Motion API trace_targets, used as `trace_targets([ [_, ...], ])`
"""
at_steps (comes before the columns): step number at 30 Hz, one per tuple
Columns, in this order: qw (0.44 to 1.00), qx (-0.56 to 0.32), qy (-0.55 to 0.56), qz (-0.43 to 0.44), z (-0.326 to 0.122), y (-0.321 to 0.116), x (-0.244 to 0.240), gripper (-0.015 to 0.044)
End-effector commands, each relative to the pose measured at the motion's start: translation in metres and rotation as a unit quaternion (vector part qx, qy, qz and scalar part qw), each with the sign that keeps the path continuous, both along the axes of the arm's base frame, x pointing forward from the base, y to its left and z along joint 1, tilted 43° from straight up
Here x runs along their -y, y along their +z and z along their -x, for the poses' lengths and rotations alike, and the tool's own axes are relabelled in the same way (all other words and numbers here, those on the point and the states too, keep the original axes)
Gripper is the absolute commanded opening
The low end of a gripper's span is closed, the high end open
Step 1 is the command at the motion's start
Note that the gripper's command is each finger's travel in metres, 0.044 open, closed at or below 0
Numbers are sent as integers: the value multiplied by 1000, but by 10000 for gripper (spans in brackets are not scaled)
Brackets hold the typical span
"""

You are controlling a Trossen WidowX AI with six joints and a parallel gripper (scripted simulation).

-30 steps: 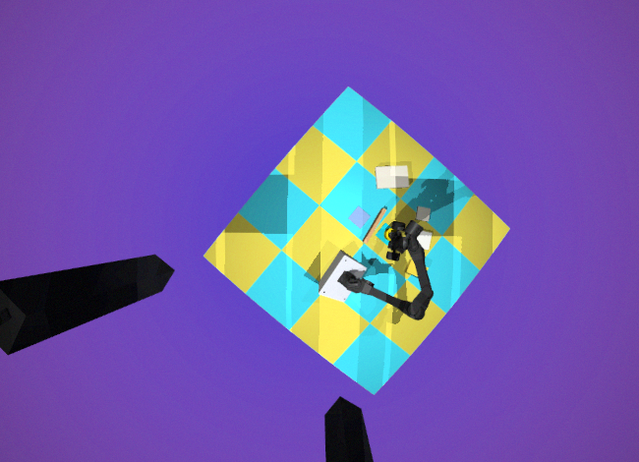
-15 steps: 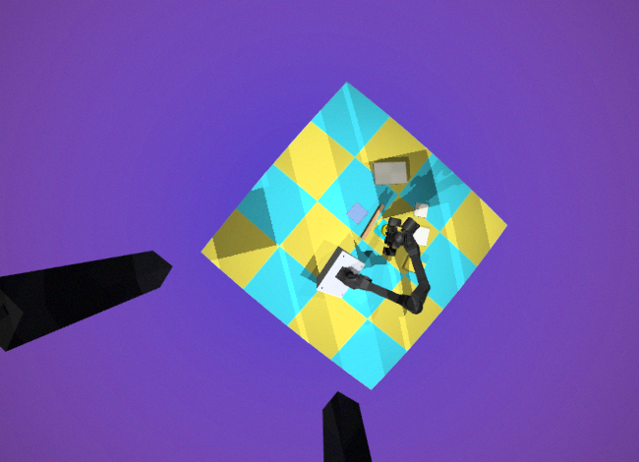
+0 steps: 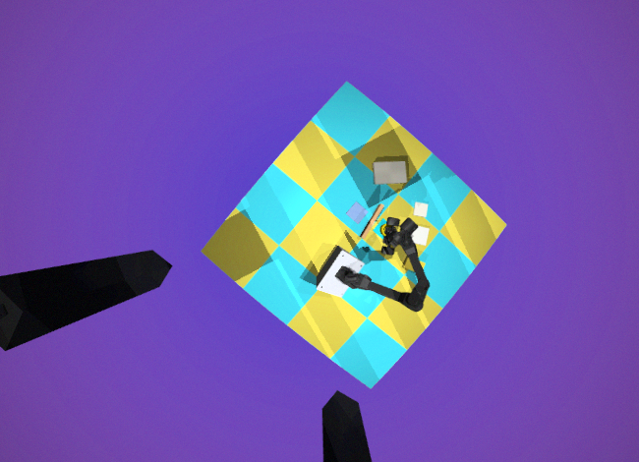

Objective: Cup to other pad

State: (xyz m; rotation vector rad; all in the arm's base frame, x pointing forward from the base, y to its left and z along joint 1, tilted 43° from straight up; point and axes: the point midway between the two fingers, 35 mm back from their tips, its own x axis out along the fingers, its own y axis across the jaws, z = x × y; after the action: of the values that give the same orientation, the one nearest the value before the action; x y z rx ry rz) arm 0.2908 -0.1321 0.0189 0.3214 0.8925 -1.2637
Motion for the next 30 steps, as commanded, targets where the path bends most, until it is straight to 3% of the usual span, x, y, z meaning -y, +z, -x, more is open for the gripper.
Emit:
trace_targets([
  [1,1000,-3,3,-1,1,-5,3,0],
  [17,1000,0,0,0,1,-4,5,0],
  [23,1000,0,0,0,1,-4,5,146],
  [30,1000,0,0,0,1,-4,4,146],
])
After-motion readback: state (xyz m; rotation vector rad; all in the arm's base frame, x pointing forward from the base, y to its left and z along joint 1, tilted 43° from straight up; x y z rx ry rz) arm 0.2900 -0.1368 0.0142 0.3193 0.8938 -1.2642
